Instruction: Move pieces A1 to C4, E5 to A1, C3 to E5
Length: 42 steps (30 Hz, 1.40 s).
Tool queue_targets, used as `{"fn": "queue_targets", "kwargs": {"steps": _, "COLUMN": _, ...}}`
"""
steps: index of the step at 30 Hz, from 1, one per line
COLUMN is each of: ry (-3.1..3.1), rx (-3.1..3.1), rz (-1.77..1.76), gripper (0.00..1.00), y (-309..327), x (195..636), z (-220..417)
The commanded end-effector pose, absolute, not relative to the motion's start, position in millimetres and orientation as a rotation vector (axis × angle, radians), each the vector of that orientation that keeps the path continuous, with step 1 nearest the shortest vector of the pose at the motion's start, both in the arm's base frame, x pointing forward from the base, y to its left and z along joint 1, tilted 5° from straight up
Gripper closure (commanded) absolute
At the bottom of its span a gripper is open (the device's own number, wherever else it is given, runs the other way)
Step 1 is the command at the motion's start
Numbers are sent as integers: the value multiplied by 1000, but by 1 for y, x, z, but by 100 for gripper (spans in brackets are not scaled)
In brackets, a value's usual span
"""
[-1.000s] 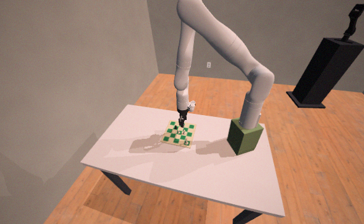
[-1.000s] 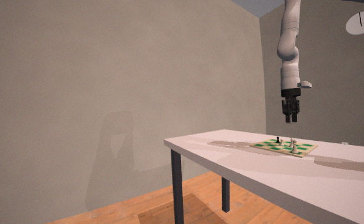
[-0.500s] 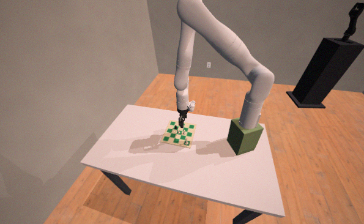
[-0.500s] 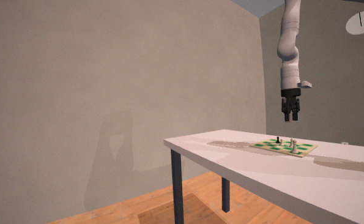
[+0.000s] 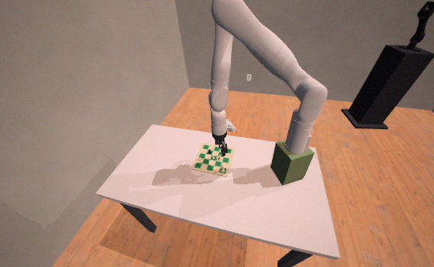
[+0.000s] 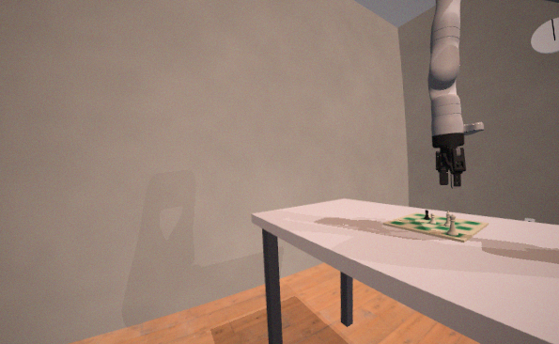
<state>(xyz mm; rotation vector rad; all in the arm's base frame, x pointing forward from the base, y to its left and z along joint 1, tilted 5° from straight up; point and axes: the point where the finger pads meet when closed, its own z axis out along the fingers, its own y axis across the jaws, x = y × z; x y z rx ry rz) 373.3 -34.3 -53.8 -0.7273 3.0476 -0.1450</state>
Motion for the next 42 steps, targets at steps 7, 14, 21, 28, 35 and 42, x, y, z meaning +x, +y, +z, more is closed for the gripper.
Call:
{"fn": "queue_targets", "kwargs": {"steps": 7, "ry": 2744, "rx": -1552, "rz": -139, "gripper": 0, "y": 7, "x": 364, "z": -52}}
{"fn": "queue_targets", "kwargs": {"steps": 14, "ry": 2577, "rx": -1823, "rz": -134, "gripper": 0, "y": 19, "x": 360, "z": -52}}
{"fn": "queue_targets", "kwargs": {"steps": 21, "ry": 2567, "rx": -1838, "rz": -134, "gripper": 59, "y": 20, "x": 360, "z": -52}}
{"fn": "queue_targets", "kwargs": {"steps": 28, "ry": 2567, "rx": -1838, "rz": -134, "gripper": 59, "y": 20, "x": 360, "z": -52}}
{"fn": "queue_targets", "kwargs": {"steps": 35, "ry": 2567, "rx": -1838, "rz": -134, "gripper": 59, "y": 20, "x": 360, "z": -52}}
{"fn": "queue_targets", "kwargs": {"steps": 42, "ry": 2567, "rx": -1838, "rz": -134, "gripper": 59, "y": 20, "x": 360, "z": -52}}
